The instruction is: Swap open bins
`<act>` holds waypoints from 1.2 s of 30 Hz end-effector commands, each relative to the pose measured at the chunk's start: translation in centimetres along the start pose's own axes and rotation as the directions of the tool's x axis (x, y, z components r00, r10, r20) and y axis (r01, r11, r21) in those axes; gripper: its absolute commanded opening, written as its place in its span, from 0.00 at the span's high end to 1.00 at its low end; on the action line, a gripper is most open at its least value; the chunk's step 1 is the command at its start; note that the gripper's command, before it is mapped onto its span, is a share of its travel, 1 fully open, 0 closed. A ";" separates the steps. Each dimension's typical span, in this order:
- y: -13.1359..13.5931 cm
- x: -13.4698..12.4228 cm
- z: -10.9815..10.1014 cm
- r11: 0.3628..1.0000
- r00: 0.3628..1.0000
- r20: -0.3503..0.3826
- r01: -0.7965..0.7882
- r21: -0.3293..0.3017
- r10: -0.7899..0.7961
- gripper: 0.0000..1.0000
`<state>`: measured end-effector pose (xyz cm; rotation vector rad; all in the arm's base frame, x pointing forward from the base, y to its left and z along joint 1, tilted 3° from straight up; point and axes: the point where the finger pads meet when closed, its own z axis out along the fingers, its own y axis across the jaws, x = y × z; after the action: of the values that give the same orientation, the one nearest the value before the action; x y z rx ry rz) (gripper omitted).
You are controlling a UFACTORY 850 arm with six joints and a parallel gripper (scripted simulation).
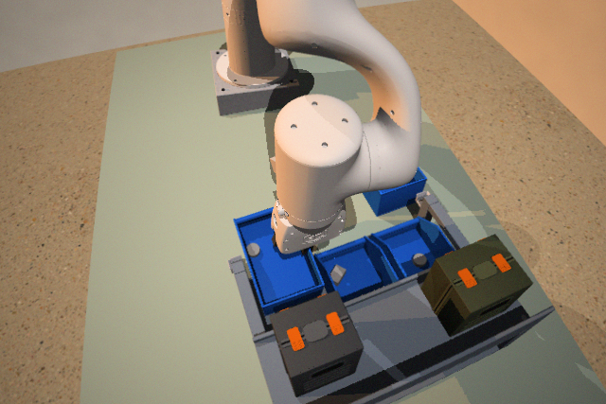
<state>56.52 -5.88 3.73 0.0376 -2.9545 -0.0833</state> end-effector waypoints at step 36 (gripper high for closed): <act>0.0 -0.3 1.1 1.000 1.000 0.004 0.000 -0.001 0.000 1.00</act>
<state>56.52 -5.81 2.51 0.0373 -2.9569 -0.0850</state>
